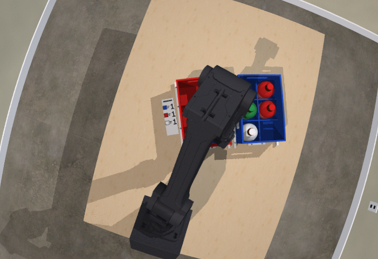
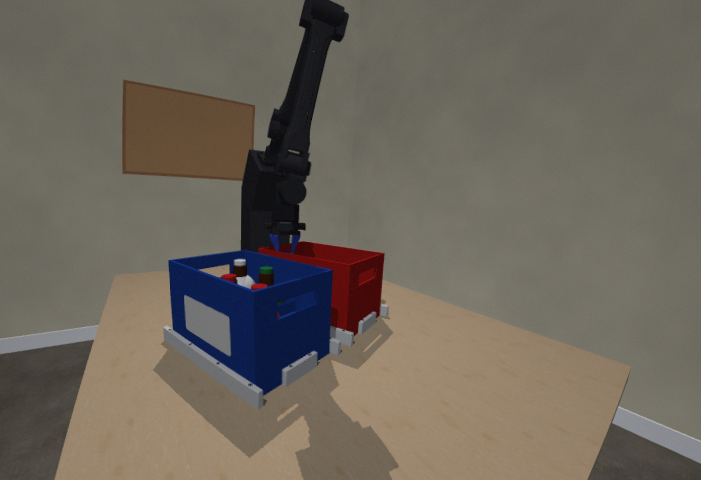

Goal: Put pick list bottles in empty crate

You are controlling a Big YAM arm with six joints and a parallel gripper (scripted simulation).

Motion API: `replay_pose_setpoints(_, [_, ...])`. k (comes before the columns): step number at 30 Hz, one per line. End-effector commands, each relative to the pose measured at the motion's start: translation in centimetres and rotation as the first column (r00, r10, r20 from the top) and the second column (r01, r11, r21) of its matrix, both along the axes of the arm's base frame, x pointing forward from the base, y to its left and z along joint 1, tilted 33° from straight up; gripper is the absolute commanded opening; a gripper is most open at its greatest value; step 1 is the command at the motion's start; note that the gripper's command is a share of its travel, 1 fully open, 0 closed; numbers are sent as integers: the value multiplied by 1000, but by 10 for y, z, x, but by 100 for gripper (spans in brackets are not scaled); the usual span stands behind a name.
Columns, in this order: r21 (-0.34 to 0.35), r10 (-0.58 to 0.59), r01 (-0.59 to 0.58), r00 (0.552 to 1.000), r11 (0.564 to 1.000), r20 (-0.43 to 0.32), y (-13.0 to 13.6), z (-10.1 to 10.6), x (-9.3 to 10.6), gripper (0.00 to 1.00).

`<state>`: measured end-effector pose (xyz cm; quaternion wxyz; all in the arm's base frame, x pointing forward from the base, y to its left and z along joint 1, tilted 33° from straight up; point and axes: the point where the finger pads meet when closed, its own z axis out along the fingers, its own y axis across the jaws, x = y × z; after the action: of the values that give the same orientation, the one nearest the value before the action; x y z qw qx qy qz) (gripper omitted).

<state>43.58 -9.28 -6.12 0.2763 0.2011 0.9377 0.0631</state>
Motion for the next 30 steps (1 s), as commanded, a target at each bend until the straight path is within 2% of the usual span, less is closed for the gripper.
replay_pose_setpoints(1, [-1,-7,7,1000,1000,17,2,5,-1,0])
replay_pose_setpoints(4, [0,-7,7,1000,1000,13,2,4,-3,0])
replay_pose_setpoints(5, [0,-7,7,1000,1000,12,2,3,-3,61])
replay_pose_setpoints(30, [5,-13,13,1000,1000,-11,0,-9,-11,61])
